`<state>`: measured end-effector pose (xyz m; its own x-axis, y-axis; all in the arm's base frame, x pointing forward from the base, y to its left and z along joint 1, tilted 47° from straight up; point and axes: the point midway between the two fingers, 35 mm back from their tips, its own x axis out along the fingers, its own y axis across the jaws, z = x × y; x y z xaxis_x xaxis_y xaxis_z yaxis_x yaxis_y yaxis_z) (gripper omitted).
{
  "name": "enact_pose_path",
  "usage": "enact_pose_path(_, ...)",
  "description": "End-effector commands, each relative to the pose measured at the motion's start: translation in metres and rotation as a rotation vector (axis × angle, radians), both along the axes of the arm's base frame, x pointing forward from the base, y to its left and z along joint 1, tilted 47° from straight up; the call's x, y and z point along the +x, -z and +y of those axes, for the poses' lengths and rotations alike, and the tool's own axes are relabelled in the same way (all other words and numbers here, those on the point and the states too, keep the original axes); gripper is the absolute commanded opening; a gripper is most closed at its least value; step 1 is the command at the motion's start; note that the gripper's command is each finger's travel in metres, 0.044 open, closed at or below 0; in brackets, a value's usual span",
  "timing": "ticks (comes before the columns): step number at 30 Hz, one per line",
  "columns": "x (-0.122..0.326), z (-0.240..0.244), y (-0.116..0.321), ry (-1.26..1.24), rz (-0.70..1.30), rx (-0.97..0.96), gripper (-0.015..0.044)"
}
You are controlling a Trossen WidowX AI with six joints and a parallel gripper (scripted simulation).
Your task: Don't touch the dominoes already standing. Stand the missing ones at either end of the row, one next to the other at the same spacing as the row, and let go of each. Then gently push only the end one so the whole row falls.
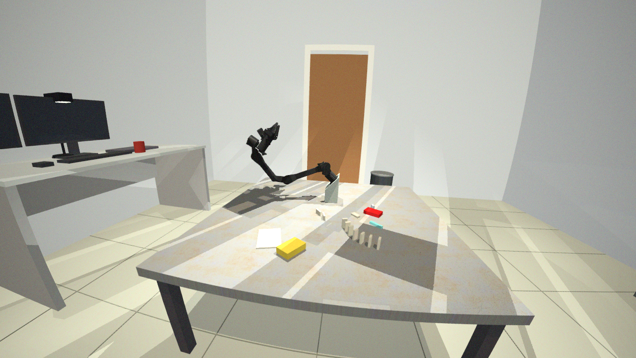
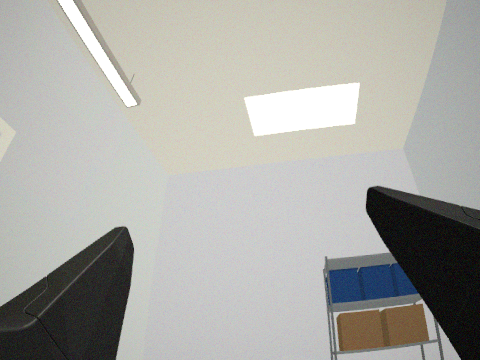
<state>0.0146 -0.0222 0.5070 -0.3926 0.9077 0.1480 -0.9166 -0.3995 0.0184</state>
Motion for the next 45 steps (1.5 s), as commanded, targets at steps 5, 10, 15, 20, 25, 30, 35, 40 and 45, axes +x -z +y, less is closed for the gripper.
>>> enact_pose_path(5,-0.03,0.129,0.017,0.23,-0.052,-0.296,0.044)
enact_pose_path(10,-0.016,0.2,0.051,0.422,-0.107,-0.475,0.044)
enact_pose_path(15,0.005,0.27,0.099,0.567,-0.141,-0.678,0.044)
enact_pose_path(20,0.041,0.313,0.155,0.698,-0.136,-0.873,0.044)
enact_pose_path(25,0.072,0.334,0.203,0.792,-0.126,-1.021,0.044)
enact_pose_path(30,0.115,0.355,0.275,0.908,-0.142,-1.227,0.044)
enact_pose_path(35,0.155,0.354,0.349,1.005,-0.154,-1.433,0.044)
enact_pose_path(40,0.192,0.332,0.424,1.065,-0.207,-1.65,0.044)
enact_pose_path(45,0.211,0.307,0.475,1.097,-0.217,-1.805,0.044)
